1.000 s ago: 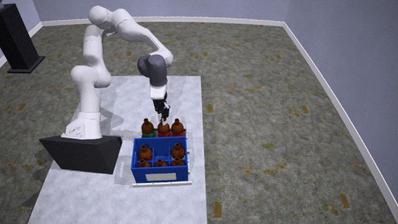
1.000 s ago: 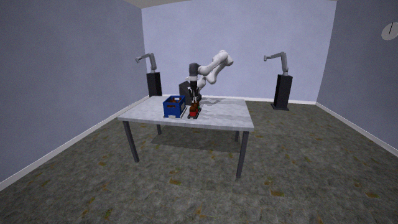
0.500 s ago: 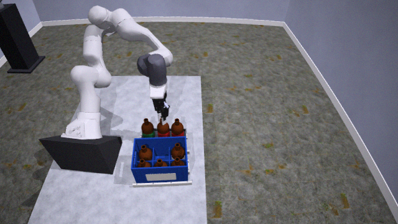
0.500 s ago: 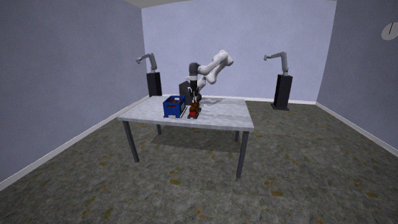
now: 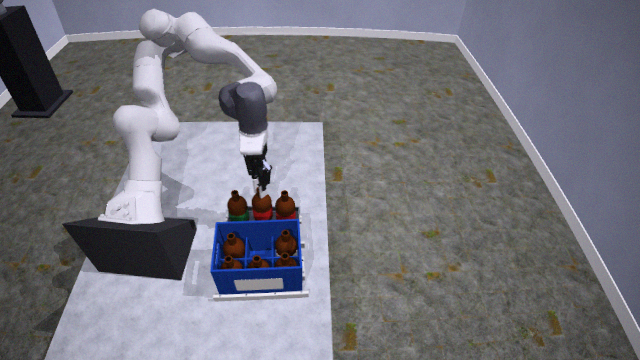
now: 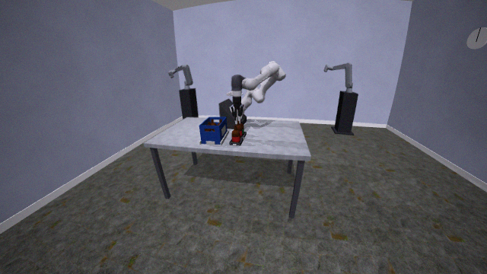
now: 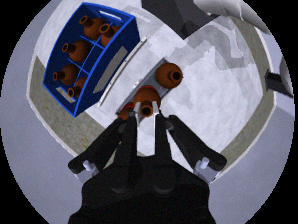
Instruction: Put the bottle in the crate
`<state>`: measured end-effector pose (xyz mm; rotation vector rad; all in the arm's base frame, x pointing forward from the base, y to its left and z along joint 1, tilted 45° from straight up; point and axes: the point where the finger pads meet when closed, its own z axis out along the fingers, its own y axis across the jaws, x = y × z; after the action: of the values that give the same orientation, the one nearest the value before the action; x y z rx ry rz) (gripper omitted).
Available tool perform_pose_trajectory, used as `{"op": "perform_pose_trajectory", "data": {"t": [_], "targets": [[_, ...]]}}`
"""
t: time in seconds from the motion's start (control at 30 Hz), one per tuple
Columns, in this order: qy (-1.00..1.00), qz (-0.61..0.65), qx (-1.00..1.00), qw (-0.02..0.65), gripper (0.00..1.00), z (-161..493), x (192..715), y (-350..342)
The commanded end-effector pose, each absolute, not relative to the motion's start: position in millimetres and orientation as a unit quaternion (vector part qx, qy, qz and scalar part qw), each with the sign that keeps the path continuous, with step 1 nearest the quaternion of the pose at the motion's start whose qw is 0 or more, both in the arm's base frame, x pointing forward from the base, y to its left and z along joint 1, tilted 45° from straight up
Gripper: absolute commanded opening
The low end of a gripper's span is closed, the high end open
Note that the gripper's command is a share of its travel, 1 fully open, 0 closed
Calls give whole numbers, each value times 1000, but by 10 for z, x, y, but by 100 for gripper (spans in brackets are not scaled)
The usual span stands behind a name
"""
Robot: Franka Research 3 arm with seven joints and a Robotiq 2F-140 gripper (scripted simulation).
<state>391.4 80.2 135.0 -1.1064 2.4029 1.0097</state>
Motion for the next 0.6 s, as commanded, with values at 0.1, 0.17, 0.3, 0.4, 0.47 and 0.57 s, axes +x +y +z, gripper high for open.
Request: {"op": "perform_pose_trajectory", "data": {"t": [0.1,0.17,0.3,0.4,0.47,0.57], "targets": [[839,352,-384,154,0,1424,3913,734],[839,352,-384,154,0,1437,3911,721],[839,352,-384,154,0,1461,3908,699],[839,352,-384,154,0,1470,3907,690],[839,352,-384,154,0,1473,3907,686],[839,352,-384,154,0,1482,3906,678]]}}
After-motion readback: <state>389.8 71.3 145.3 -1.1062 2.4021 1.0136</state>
